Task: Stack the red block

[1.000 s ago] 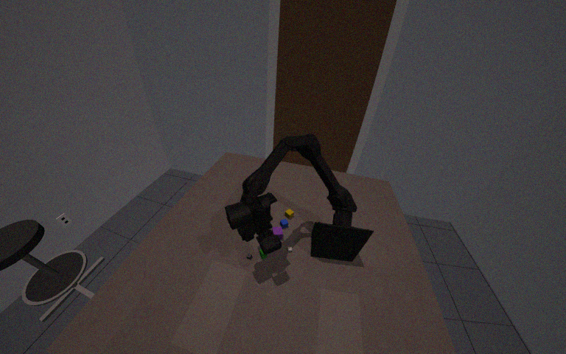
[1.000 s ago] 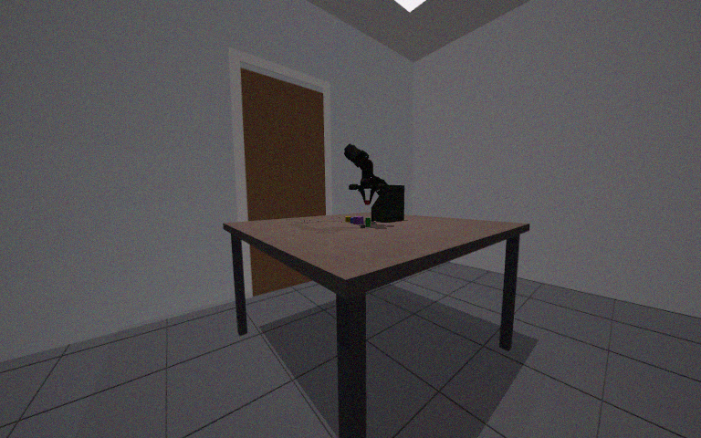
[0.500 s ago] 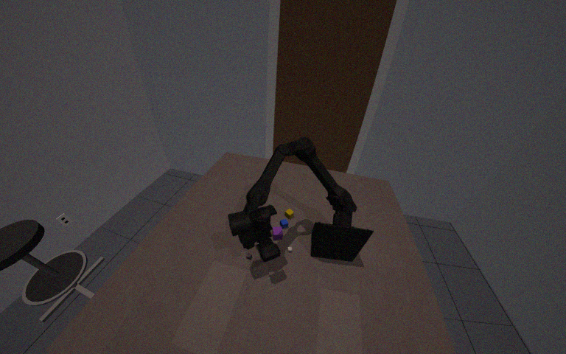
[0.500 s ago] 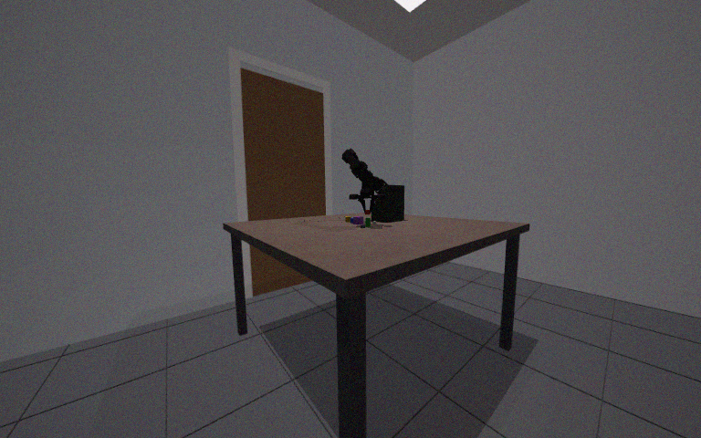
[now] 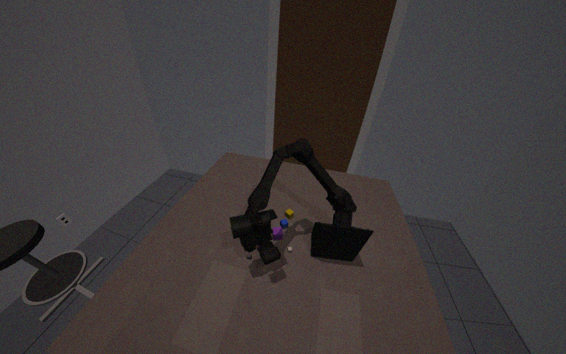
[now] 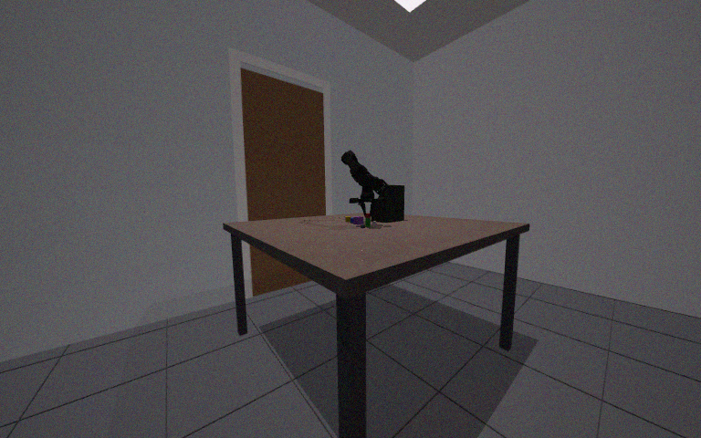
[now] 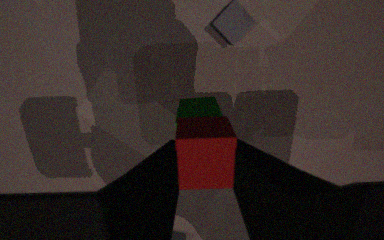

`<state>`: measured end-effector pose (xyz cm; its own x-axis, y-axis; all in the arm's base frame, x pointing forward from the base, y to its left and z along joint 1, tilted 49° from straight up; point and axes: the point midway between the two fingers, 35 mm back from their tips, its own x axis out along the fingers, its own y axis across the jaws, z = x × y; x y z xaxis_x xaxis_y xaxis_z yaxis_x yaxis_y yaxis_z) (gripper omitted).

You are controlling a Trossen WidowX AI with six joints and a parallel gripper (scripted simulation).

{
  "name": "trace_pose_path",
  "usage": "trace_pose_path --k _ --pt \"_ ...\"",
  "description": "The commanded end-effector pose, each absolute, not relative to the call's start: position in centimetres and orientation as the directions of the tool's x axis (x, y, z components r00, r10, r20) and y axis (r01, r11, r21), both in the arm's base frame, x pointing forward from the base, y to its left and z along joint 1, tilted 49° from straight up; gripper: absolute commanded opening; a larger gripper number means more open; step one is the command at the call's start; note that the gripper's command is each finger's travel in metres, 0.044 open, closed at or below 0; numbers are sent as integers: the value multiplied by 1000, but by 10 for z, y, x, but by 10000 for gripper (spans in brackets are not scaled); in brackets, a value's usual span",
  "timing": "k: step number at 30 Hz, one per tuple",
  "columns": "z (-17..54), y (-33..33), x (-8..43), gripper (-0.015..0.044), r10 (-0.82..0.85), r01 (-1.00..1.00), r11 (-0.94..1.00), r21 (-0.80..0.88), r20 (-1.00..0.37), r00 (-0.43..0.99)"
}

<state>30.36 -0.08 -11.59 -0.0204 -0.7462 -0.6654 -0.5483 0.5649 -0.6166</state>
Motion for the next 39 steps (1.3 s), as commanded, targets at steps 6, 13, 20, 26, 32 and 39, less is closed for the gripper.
trace_pose_path --k 6,13,20,26,32,39 --pt "-115 0 304 0 -748 -551 560 -618 -664 -16" --pt "-115 0 303 131 -747 -552 563 -615 -664 -22" --pt "-115 0 303 315 -747 -552 563 -615 -664 -22" --pt "-115 0 303 440 -747 -552 563 -615 -664 -22" --pt "-115 0 303 440 -747 -552 563 -615 -664 -22" --pt "-115 0 303 440 -747 -552 563 -615 -664 -22"
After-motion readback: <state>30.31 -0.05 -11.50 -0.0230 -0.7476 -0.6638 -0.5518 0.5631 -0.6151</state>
